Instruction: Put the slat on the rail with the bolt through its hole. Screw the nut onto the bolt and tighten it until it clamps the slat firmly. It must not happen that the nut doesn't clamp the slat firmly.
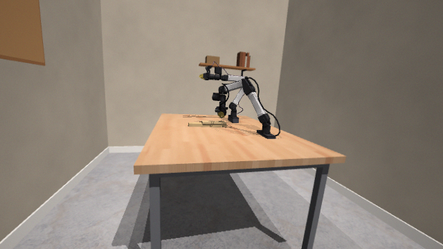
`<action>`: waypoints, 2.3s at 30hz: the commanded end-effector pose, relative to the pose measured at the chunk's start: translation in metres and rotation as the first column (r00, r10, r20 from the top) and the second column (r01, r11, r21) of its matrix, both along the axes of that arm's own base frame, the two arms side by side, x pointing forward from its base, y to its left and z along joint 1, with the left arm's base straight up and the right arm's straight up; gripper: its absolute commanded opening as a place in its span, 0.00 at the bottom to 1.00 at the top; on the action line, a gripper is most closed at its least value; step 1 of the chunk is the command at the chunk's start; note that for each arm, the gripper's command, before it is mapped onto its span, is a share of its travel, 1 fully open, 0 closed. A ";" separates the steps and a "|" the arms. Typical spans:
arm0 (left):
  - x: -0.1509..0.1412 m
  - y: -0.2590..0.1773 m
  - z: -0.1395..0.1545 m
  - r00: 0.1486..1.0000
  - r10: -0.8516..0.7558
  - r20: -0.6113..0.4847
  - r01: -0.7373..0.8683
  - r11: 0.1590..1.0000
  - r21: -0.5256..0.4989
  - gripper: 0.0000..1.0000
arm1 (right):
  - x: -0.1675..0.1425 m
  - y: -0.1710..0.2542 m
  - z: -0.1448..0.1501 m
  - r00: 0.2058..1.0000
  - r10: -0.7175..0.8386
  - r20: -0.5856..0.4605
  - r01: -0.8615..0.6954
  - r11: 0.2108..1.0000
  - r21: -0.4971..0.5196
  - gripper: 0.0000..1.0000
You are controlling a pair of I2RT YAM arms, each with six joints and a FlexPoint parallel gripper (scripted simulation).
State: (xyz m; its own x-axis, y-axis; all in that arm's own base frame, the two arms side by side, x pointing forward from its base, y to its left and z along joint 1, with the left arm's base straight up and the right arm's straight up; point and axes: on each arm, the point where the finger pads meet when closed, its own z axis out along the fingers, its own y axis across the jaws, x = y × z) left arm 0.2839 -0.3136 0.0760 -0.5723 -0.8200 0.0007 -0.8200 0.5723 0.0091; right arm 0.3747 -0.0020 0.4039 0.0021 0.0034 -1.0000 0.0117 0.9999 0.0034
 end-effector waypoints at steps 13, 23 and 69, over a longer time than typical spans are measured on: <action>0.002 -0.003 -0.011 1.000 0.003 0.014 -0.003 1.000 -0.011 0.14 | 0.000 0.002 0.001 1.000 0.012 0.006 -0.012 1.000 -0.003 1.00; 0.002 -0.003 -0.017 1.000 0.003 0.014 -0.003 1.000 -0.011 0.14 | 0.000 0.002 0.001 1.000 0.012 0.006 -0.012 1.000 -0.003 1.00; 0.011 0.006 0.015 1.000 0.002 0.015 -0.002 1.000 -0.012 0.14 | 0.000 0.002 0.001 1.000 0.012 0.006 -0.012 1.000 -0.003 1.00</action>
State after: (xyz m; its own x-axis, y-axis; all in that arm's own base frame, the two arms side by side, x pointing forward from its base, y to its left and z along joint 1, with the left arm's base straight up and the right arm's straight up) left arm 0.2895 -0.3110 0.0777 -0.5698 -0.8218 0.0024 -0.8218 0.5698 0.0019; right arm 0.3747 -0.0020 0.4039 0.0021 0.0034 -1.0000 0.0117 0.9999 0.0034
